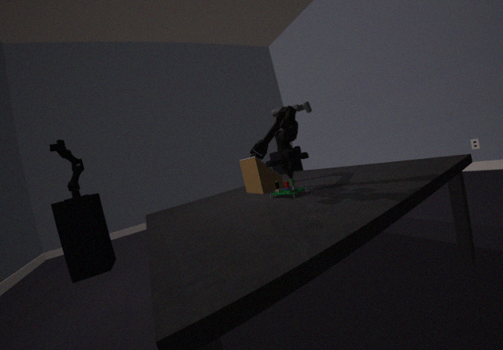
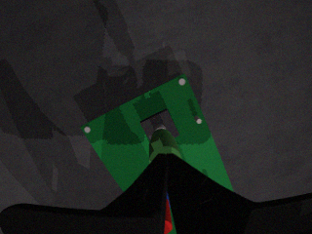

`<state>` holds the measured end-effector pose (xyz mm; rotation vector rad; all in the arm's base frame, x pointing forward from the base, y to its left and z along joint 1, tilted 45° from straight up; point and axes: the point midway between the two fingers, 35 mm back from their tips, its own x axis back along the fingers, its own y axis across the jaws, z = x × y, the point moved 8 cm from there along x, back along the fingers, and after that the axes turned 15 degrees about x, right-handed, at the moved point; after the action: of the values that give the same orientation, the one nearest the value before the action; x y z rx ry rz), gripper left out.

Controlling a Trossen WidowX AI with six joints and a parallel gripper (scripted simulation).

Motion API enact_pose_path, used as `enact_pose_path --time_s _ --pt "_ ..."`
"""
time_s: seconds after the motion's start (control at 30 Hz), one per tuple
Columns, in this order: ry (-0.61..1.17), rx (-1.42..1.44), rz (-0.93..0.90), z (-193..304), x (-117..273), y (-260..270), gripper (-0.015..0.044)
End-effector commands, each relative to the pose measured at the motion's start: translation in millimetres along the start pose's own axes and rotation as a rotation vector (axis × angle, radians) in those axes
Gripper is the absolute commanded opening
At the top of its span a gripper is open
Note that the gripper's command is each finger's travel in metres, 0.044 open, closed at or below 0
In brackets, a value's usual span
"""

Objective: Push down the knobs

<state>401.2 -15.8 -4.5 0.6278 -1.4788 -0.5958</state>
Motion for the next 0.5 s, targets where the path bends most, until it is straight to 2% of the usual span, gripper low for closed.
enact_pose_path --time_s 0.0,0.47 --pt "0.002 0.002 -0.005 -0.2 -3.9 -0.1 0.0" --pt "0.002 0.002 -0.005 -0.2 -7.8 0.0 0.0"
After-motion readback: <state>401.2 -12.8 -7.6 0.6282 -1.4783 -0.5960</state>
